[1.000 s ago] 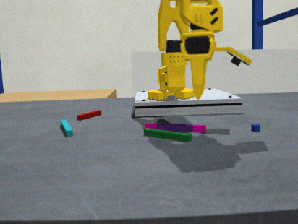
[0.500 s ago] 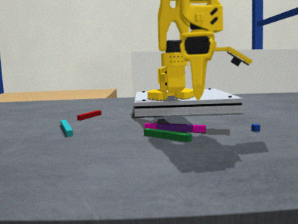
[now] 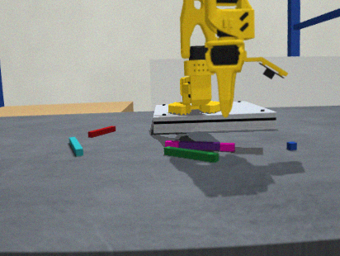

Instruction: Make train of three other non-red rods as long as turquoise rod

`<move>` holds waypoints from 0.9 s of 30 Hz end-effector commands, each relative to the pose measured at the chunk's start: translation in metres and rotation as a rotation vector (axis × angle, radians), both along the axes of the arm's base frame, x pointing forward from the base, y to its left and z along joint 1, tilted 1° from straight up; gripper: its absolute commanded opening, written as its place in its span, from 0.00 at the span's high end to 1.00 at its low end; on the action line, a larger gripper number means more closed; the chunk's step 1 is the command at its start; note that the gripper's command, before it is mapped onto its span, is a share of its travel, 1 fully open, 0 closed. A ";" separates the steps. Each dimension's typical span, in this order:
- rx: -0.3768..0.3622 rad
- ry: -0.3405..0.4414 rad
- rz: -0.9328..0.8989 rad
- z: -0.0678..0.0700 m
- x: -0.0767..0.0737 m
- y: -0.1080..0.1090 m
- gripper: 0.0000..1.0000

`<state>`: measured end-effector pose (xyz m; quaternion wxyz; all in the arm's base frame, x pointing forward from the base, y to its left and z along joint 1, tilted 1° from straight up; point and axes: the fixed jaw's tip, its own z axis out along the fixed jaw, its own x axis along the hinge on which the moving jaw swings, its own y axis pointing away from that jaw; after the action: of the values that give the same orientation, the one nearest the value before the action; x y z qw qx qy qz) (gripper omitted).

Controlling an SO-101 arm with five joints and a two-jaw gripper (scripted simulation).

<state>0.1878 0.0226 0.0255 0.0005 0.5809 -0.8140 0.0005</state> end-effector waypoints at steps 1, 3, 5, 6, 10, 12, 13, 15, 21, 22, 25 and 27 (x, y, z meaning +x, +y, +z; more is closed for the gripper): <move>0.001 0.002 -0.009 -0.002 0.002 -0.001 0.81; 0.001 0.002 -0.009 -0.002 0.002 -0.001 0.81; 0.001 0.002 -0.009 -0.002 0.002 -0.001 0.81; 0.001 0.002 -0.009 -0.002 0.002 -0.001 0.81; 0.001 0.002 -0.009 -0.003 0.002 -0.001 0.81; 0.001 0.002 -0.009 -0.004 0.002 -0.001 0.81; 0.001 0.002 -0.009 -0.005 0.002 -0.001 0.81; 0.001 0.002 -0.009 -0.008 0.002 -0.001 0.81; 0.001 0.002 -0.009 -0.018 0.003 -0.001 0.81; 0.001 0.002 -0.009 -0.018 0.003 -0.001 0.81; 0.001 0.002 -0.009 -0.022 0.003 -0.001 0.81; 0.001 0.002 -0.009 -0.026 0.003 -0.001 0.81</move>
<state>0.1949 0.0231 0.0087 -0.0093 0.5805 -0.8142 0.0060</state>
